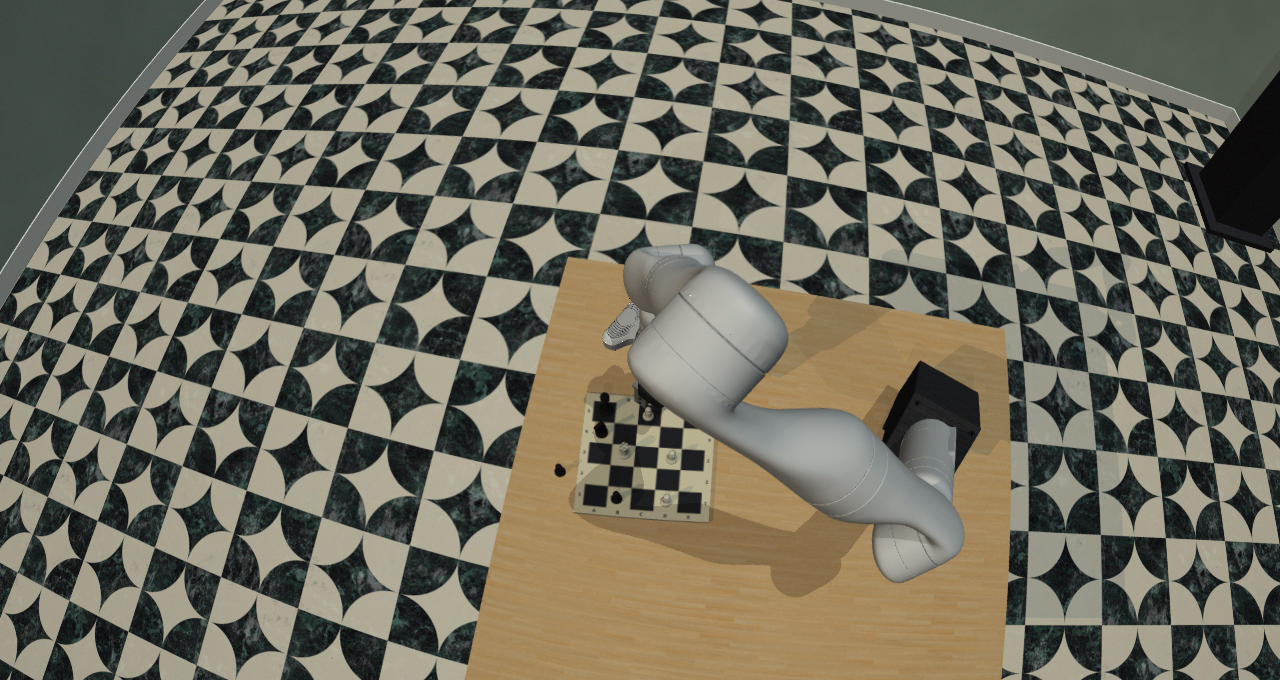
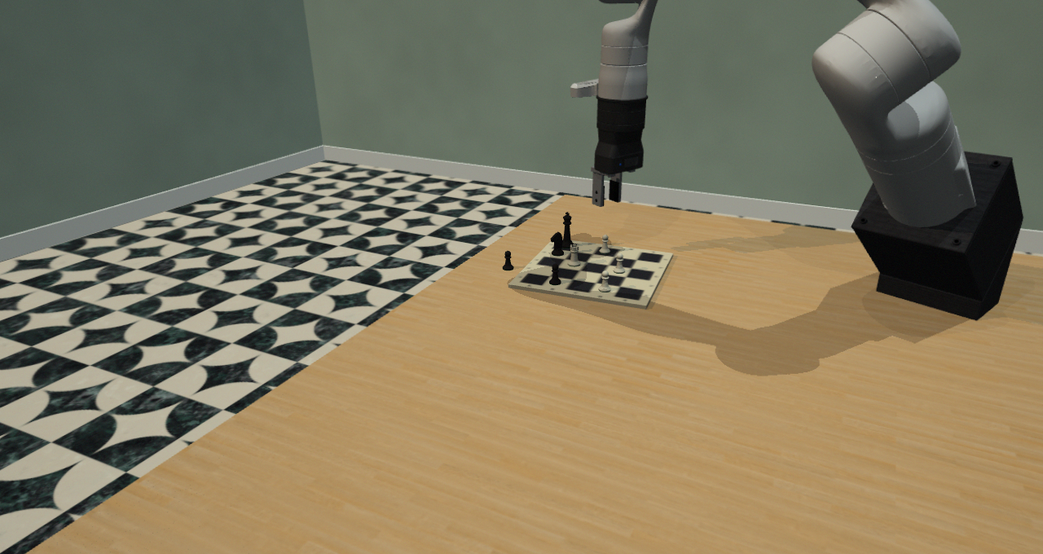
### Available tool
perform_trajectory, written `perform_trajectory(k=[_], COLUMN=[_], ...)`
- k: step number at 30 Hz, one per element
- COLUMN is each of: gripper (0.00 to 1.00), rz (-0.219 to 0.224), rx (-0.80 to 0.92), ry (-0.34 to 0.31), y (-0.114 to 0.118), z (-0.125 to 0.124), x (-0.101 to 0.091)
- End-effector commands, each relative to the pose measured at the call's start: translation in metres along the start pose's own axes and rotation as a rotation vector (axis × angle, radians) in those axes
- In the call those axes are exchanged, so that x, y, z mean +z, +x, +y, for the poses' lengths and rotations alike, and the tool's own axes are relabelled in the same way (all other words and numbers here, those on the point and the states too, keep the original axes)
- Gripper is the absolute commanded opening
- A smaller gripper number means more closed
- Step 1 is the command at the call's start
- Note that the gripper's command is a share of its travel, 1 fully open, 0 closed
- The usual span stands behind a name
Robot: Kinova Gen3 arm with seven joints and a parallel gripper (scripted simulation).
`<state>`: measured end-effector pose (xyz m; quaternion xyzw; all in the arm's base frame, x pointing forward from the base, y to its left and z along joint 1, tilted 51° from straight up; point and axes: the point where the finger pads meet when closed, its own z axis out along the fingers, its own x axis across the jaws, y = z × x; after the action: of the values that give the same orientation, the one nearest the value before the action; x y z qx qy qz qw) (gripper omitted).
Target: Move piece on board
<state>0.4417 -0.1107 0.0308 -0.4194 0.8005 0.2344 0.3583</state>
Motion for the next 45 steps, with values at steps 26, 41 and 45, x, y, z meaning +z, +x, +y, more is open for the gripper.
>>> perform_trajectory(k=[26,41,45], gripper=[0.68,0.68,0.68], rz=[0.0,0.0,0.0], rx=[0.0,0.0,0.0], ry=[0.0,0.0,0.0], y=[0.001,0.001,0.001], z=[-0.001,-0.001,-0.001], x=[0.018,0.037,0.042])
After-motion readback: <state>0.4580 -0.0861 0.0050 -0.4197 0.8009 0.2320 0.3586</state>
